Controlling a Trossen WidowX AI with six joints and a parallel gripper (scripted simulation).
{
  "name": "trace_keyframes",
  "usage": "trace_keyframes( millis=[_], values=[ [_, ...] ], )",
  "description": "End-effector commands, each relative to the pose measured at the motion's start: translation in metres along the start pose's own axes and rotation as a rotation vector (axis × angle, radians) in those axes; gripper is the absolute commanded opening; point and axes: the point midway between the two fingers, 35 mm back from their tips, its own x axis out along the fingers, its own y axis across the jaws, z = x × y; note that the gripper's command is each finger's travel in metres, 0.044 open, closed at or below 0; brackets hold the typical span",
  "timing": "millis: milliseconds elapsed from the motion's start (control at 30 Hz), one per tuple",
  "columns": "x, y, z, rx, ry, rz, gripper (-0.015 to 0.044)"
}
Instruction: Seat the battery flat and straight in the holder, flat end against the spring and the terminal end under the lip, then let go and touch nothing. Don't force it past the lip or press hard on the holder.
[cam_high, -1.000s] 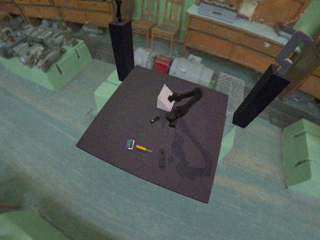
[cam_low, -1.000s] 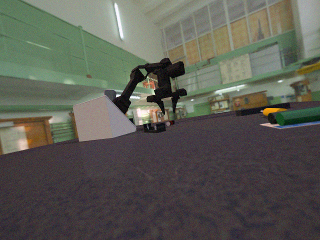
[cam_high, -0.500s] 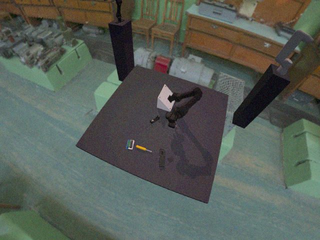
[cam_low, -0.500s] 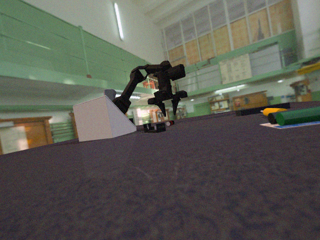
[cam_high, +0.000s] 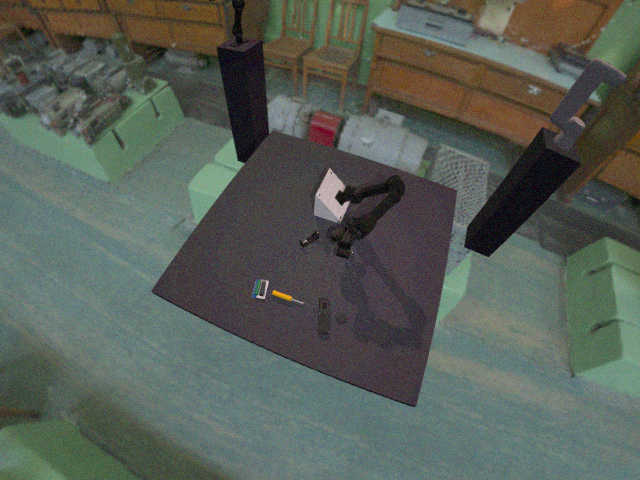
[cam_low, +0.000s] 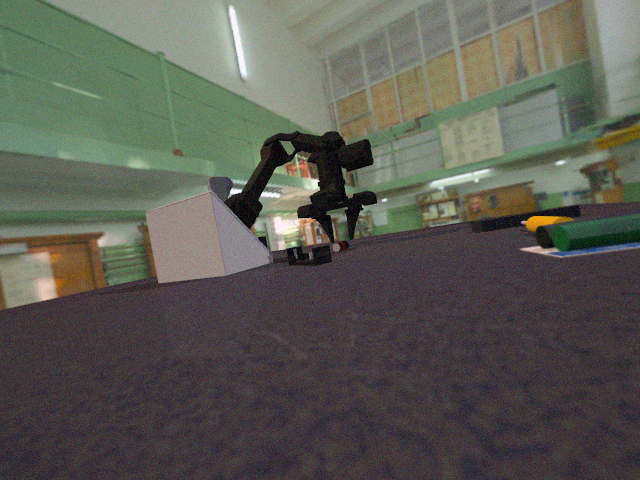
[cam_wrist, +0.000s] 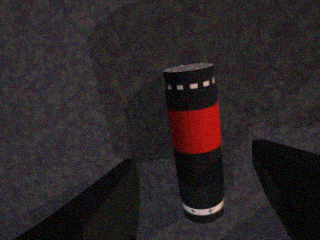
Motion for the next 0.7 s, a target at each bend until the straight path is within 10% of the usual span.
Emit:
trace_keyframes(
  millis=[0,267,433,667],
  values=[
    [0.008,-0.002,0.001,0.01,0.005,-0.005,0.0223],
    [0.018,-0.003,0.0,0.01,0.007,-0.005,0.0223],
    [0.018,-0.003,0.0,0.01,0.007,-0.005,0.0092],
    [0.018,-0.003,0.0,0.01,0.007,-0.005,0.0061]
  ],
)
